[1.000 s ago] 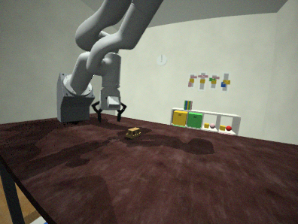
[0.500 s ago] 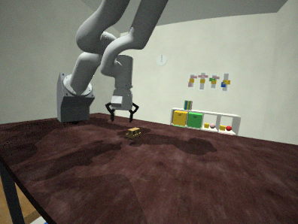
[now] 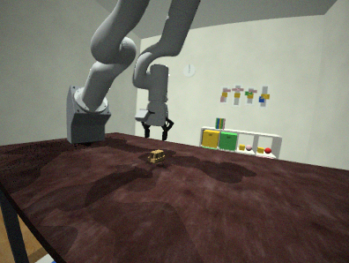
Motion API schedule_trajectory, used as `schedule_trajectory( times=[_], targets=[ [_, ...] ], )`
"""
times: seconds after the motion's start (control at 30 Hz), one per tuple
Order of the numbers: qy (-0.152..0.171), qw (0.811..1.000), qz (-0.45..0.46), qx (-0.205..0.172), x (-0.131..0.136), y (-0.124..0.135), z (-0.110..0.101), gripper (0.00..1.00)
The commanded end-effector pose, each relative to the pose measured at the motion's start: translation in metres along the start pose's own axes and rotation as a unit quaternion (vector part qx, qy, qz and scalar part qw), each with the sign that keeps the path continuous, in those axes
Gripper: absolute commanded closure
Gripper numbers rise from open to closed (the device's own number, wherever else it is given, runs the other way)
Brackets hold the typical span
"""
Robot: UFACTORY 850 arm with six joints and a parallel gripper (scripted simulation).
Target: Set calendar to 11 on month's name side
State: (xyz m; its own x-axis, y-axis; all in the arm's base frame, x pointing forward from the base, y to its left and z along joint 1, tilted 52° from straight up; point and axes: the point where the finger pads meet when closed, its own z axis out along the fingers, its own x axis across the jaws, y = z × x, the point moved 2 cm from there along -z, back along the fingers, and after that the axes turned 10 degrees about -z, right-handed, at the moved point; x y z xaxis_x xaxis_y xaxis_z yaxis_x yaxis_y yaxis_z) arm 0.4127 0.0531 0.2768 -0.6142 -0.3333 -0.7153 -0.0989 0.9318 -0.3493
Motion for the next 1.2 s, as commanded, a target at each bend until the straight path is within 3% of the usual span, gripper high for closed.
schedule_trajectory(
  times=[0.0, 0.13, 0.17, 1.17],
  targets=[
    [0.005, 0.999, 0.049, 0.003, -0.0084, 0.0110, -0.0045, 0.00],
    [0.007, 0.996, 0.086, -0.002, -0.0140, 0.0205, -0.0088, 0.00],
    [0.007, 0.996, 0.086, -0.002, -0.0140, 0.0205, -0.0088, 0.51],
    [0.007, 0.996, 0.086, -0.002, -0.0140, 0.0205, -0.0088, 0.51]
  ],
)
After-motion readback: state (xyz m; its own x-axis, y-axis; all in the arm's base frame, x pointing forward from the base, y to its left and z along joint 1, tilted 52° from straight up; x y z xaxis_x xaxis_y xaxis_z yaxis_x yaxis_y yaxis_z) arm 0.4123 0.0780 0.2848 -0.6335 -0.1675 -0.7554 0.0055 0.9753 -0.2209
